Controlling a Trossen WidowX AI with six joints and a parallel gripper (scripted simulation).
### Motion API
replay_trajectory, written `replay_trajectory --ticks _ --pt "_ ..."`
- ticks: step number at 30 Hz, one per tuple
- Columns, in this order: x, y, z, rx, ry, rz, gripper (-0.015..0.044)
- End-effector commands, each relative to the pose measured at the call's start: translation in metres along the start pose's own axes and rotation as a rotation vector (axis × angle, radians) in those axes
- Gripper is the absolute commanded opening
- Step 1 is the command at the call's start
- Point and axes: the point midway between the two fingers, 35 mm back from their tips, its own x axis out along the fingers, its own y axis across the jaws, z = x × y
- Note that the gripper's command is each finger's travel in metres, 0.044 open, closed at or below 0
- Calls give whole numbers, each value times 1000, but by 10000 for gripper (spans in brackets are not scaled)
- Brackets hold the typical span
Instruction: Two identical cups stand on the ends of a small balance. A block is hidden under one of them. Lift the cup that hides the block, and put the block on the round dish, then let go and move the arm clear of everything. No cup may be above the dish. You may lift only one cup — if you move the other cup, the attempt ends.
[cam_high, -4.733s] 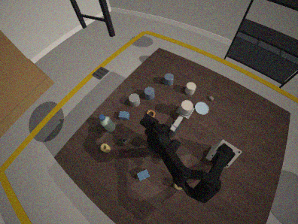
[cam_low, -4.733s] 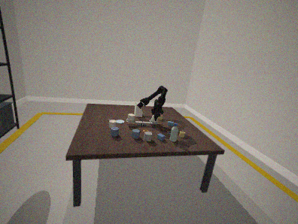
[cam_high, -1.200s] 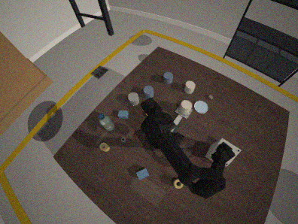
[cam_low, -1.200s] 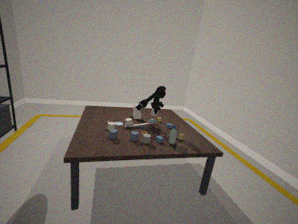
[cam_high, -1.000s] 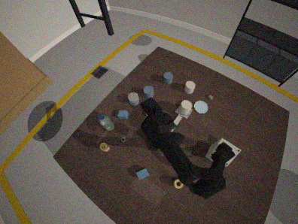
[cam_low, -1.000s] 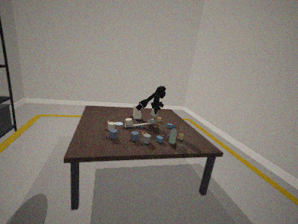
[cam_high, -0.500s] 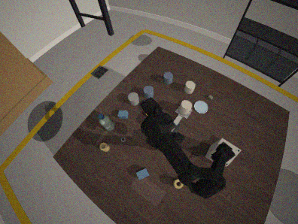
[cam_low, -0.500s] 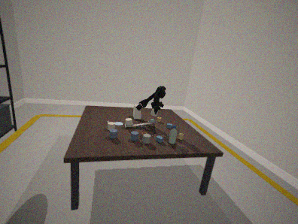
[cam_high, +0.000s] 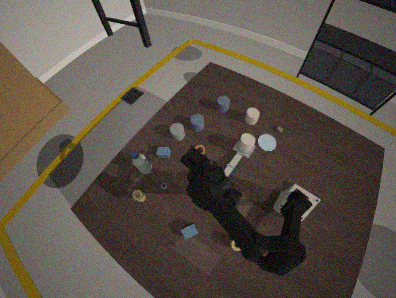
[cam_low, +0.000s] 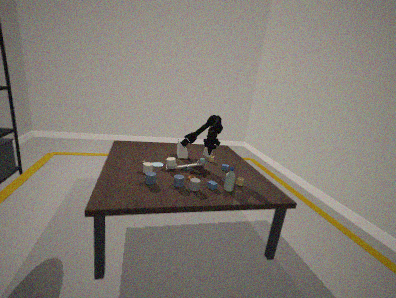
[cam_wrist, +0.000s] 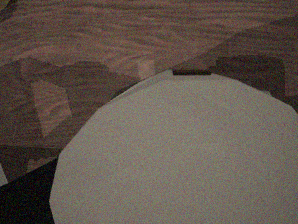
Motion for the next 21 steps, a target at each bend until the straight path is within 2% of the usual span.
replay_trajectory --ticks 1,15,21 --pt "13 12 15 3 12 -5 0" --pt "58 67 69 0 -13 -17 0" --pt "66 77 76 -1 -25 -14 0"
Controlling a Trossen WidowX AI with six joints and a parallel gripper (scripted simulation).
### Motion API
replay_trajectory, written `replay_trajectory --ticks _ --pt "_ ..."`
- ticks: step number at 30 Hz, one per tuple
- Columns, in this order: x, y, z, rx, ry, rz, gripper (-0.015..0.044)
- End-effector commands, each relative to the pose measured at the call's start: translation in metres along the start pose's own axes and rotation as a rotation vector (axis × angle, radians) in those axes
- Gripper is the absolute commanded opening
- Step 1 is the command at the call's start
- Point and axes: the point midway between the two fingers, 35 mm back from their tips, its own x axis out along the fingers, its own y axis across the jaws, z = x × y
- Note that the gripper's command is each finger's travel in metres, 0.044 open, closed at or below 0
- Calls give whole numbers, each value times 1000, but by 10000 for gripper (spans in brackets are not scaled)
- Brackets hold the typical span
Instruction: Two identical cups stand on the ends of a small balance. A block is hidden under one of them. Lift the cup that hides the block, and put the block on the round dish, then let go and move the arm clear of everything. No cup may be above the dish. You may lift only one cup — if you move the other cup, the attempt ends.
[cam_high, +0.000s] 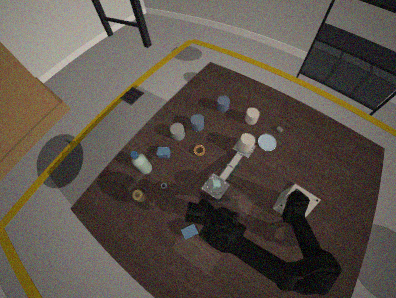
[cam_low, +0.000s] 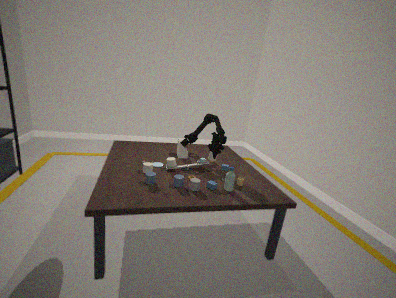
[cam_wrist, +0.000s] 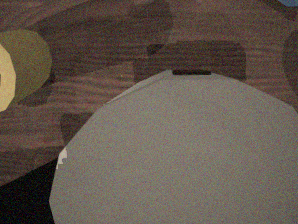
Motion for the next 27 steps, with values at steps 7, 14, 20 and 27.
replay_trajectory --ticks 7,14,20,27 --pt "32 1 -1 10 1 -7 0" --pt "41 2 -1 10 0 -7 0" --pt "50 1 -1 10 0 -7 0" --pt "54 1 1 5 -5 -5 26"
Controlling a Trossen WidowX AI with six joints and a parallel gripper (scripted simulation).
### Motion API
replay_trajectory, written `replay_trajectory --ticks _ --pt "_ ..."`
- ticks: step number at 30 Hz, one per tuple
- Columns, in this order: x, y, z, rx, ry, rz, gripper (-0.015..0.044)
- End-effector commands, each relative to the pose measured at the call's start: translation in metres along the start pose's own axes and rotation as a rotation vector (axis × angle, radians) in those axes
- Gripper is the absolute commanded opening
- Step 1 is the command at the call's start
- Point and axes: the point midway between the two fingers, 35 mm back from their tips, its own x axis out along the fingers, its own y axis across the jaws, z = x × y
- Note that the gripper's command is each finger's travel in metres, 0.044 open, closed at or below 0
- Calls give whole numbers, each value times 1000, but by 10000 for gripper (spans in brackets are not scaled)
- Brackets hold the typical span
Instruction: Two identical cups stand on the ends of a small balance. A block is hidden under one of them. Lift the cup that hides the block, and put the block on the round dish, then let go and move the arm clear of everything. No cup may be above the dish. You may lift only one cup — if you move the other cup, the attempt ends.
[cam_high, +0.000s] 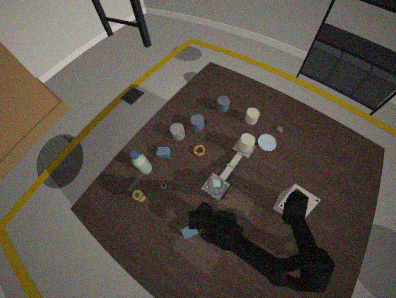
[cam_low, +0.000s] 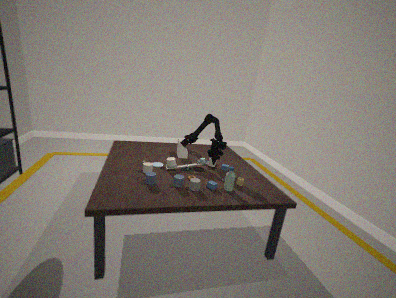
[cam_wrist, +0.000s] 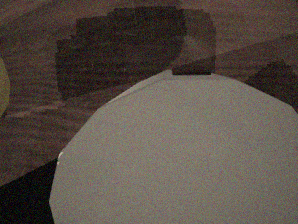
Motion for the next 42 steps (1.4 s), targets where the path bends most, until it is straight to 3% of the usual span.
replay_trajectory --ticks 1,16,19,24,31,42 --pt "0 0 0 -2 1 1 53" --pt "-12 -1 -1 -1 4 1 440" --pt "-51 0 -2 2 7 -1 440" --pt "-54 0 -2 3 7 -1 440" --pt "-74 -17 -3 23 -1 -94 260" --pt "-81 -33 -15 324 0 -104 260"
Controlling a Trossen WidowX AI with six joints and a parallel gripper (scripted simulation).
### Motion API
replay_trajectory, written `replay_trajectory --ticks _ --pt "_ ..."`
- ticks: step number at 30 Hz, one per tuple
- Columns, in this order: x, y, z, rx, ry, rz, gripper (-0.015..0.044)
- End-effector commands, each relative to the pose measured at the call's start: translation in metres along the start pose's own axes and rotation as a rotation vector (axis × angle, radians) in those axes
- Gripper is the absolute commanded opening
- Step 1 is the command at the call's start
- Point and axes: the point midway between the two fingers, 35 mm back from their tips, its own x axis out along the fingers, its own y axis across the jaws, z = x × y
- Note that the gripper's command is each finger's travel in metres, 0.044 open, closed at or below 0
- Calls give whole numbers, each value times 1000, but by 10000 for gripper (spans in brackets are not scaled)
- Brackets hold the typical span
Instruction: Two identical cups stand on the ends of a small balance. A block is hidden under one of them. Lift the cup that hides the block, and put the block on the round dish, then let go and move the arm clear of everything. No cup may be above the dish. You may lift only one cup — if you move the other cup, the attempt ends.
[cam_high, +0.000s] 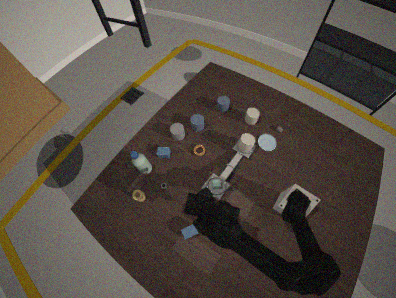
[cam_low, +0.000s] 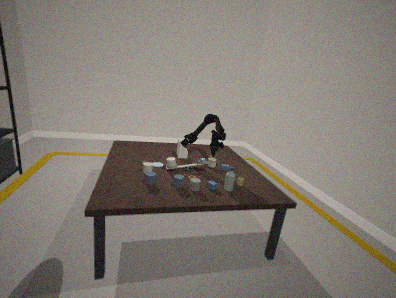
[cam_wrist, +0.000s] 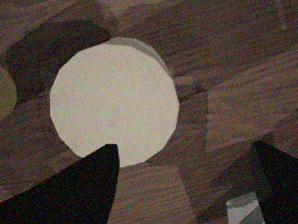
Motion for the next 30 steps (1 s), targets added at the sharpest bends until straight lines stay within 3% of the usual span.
replay_trajectory --ticks 1,30 --pt "-2 -7 -2 122 6 -3 260" --pt "-9 -51 -38 1127 60 12 260"
